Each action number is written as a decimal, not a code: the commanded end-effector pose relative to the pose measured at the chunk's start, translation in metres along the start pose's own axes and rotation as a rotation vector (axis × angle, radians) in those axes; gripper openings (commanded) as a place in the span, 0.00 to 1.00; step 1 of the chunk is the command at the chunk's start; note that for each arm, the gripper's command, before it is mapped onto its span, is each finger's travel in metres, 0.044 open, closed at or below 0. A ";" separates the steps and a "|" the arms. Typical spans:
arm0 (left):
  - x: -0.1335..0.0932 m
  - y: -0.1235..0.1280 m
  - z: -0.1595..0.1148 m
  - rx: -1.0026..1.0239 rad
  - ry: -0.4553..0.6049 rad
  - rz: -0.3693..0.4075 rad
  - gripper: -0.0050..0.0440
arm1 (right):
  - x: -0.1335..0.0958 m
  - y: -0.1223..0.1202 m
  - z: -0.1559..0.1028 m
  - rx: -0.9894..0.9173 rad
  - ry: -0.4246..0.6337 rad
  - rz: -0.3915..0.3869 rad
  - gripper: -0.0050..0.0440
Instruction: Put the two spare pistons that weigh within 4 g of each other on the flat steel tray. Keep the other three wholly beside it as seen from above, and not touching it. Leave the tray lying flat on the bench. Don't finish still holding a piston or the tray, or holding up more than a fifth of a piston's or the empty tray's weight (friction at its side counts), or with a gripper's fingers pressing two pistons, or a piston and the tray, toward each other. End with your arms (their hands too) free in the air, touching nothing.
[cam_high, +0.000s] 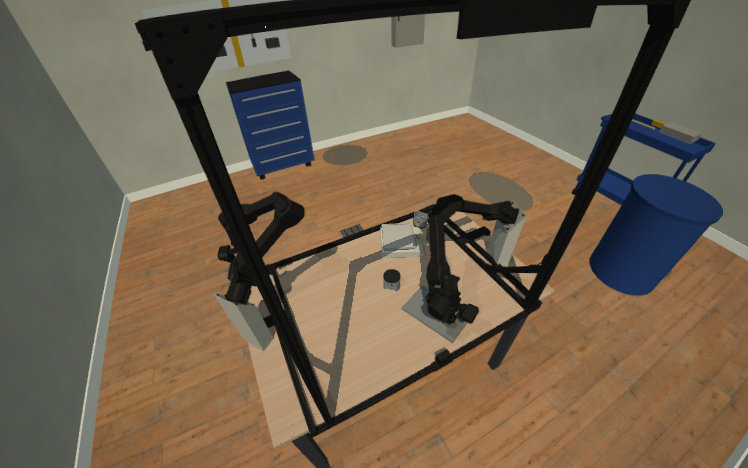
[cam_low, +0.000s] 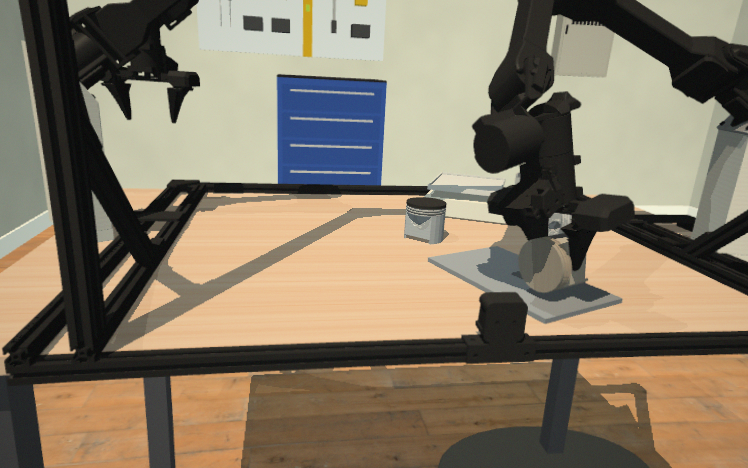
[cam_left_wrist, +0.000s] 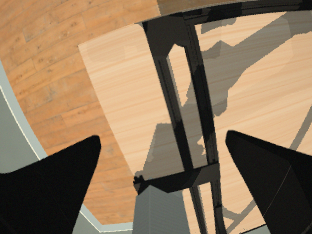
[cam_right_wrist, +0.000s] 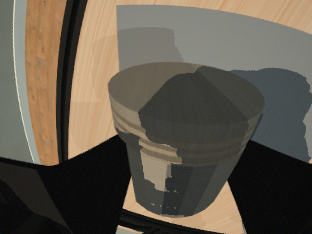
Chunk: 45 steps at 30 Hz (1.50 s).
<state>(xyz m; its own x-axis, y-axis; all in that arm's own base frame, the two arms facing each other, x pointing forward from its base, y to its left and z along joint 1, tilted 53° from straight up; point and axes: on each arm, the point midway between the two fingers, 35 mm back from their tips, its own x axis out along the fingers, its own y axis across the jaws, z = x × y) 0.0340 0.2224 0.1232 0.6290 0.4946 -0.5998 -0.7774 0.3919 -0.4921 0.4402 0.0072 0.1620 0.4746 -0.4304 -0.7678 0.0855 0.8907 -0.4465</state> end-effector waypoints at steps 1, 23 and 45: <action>0.000 0.000 0.000 0.000 0.000 -0.002 1.00 | 0.008 0.003 -0.001 -0.013 0.006 0.010 0.43; 0.000 0.000 0.000 0.000 0.000 -0.002 1.00 | 0.008 0.003 -0.001 -0.013 0.006 0.010 0.87; 0.000 0.000 0.000 0.000 0.000 -0.002 1.00 | -0.017 0.003 -0.001 -0.013 0.006 0.010 0.87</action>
<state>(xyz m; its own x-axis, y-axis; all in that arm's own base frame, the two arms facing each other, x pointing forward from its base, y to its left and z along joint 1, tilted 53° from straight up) 0.0340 0.2224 0.1232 0.6290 0.4946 -0.5997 -0.7774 0.3919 -0.4921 0.4340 0.0160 0.1635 0.4579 -0.4206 -0.7832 0.0560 0.8929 -0.4468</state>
